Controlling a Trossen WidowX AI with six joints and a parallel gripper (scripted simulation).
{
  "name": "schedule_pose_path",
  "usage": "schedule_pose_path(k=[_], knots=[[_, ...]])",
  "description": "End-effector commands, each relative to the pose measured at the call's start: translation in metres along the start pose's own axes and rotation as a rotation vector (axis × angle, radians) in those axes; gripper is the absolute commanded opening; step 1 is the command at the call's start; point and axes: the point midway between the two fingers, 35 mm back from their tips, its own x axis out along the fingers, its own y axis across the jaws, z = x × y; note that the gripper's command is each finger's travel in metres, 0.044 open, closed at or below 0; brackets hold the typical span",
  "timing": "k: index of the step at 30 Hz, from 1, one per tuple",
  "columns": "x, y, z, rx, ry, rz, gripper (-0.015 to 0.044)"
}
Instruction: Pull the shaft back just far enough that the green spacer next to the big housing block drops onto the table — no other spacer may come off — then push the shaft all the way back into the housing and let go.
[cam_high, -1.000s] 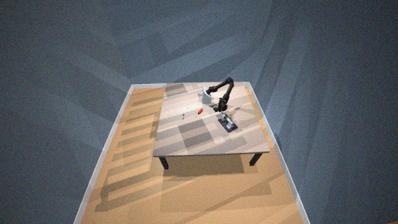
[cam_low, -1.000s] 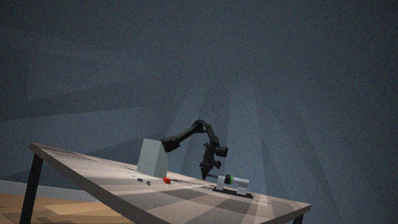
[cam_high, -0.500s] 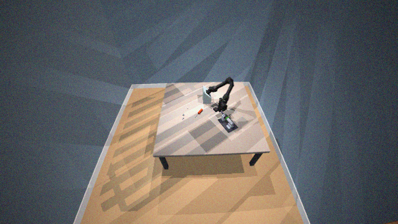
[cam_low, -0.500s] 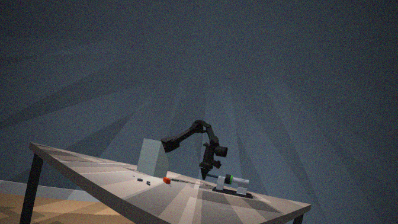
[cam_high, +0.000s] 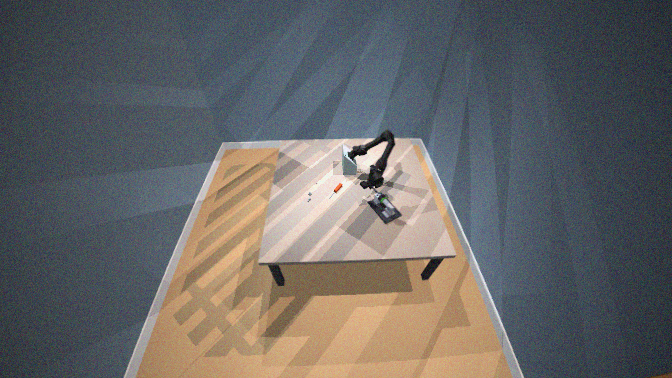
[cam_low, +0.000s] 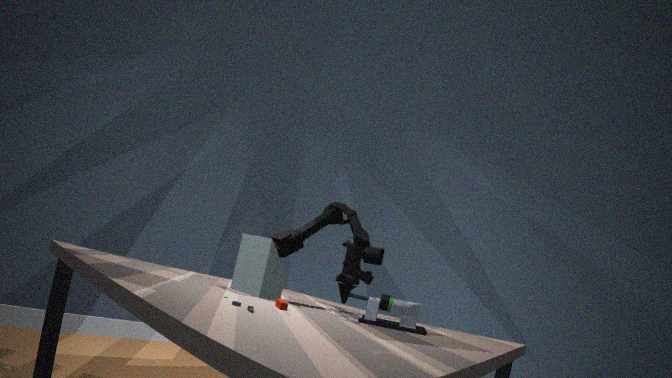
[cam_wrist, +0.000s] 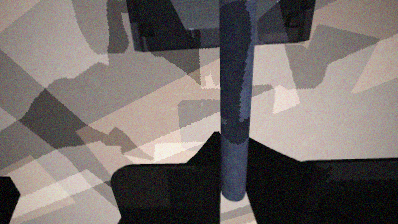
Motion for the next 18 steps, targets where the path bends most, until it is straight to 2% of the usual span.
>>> schedule_pose_path(k=[1, 18], knots=[[0.0006, 0.0005, -0.0025, 0.001, 0.004, 0.005, 0.0], [0.0, 0.0, -0.0009, 0.0, 0.0, 0.0, 0.0]])
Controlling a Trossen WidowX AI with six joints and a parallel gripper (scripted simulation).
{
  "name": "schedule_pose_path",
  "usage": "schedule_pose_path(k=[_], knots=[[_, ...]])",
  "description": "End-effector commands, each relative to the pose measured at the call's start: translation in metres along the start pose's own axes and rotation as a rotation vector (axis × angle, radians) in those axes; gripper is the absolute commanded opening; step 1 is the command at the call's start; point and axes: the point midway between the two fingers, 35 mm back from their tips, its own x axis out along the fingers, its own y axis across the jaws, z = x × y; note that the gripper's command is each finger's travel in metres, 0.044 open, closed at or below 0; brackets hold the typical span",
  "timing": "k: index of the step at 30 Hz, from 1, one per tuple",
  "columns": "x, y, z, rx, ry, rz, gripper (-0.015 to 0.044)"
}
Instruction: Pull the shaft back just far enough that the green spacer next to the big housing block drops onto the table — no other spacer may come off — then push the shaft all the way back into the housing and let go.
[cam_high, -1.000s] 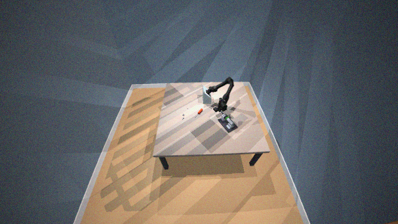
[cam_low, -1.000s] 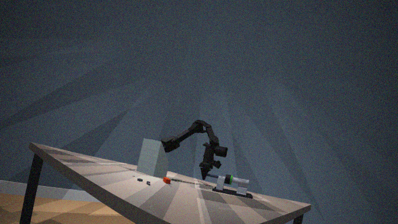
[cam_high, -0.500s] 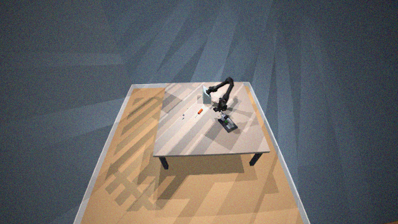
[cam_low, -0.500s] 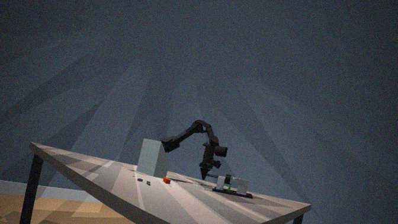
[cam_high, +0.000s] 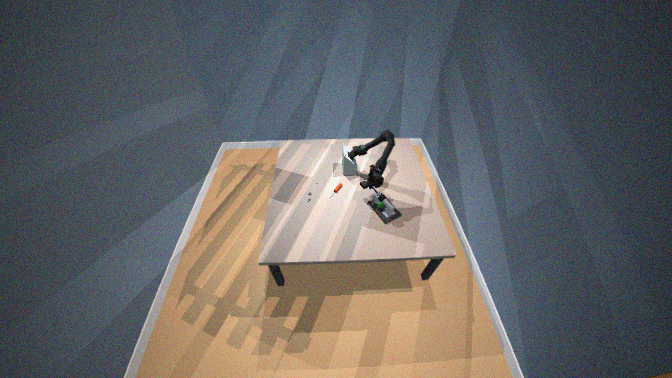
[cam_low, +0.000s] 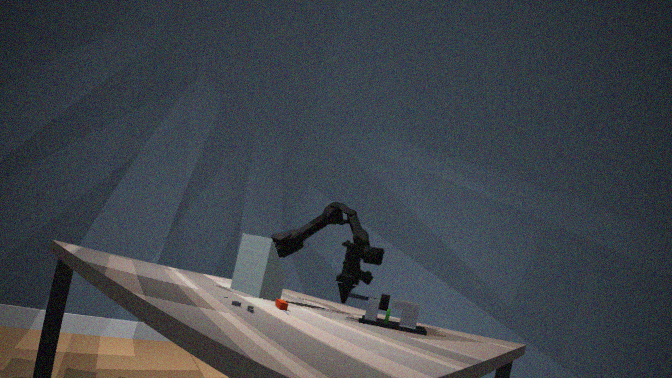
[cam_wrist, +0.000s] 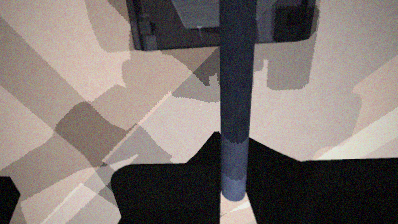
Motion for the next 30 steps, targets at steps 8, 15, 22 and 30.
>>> schedule_pose_path(k=[8, 15, 22, 30], knots=[[0.0, 0.0, 0.0, 0.001, 0.002, 0.002, 0.0], [0.0, 0.0001, 0.0024, 0.001, 0.004, 0.004, 0.0], [-0.0004, 0.0, 0.005, 0.001, 0.004, 0.004, 0.0], [-0.0006, -0.0001, 0.0079, 0.001, 0.004, 0.004, 0.0]])
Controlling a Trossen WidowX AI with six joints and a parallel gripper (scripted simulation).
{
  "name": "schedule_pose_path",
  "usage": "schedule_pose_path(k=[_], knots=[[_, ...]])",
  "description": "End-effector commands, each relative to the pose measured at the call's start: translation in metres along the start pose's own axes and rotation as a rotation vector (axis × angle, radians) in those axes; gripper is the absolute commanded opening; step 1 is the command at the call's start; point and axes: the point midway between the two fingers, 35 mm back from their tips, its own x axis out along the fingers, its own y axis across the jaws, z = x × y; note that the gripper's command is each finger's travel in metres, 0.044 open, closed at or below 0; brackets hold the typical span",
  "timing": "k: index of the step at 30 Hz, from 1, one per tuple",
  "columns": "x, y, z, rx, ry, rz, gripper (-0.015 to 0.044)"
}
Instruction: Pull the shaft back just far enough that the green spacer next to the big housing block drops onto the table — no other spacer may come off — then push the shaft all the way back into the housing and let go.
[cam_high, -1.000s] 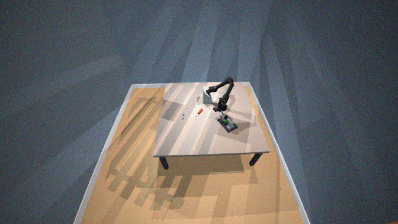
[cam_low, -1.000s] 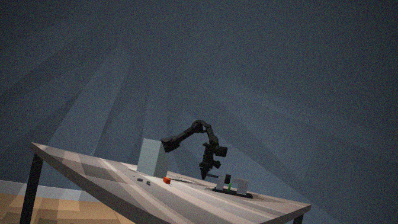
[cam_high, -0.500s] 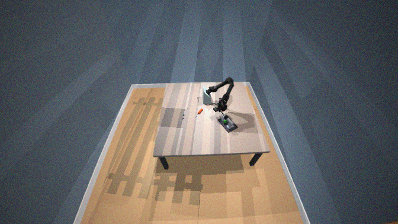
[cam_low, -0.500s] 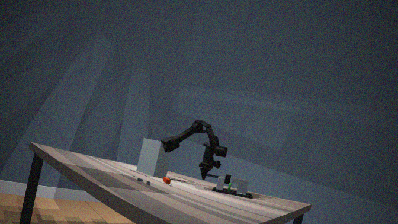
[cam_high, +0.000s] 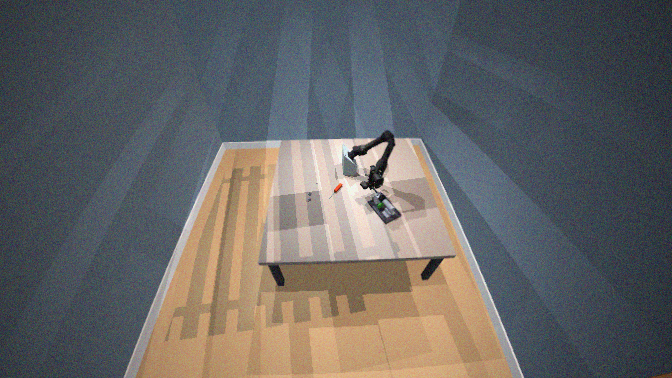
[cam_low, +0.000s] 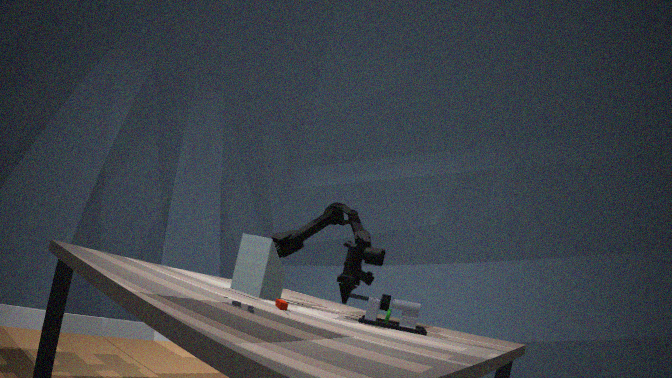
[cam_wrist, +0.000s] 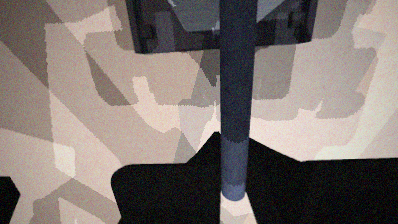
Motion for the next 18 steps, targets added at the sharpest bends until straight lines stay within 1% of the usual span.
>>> schedule_pose_path(k=[1, 18], knots=[[-0.0012, -0.0002, 0.0043, -0.002, -0.006, -0.004, 0.0], [-0.0014, -0.0003, 0.0105, -0.002, -0.006, -0.004, 0.0]])
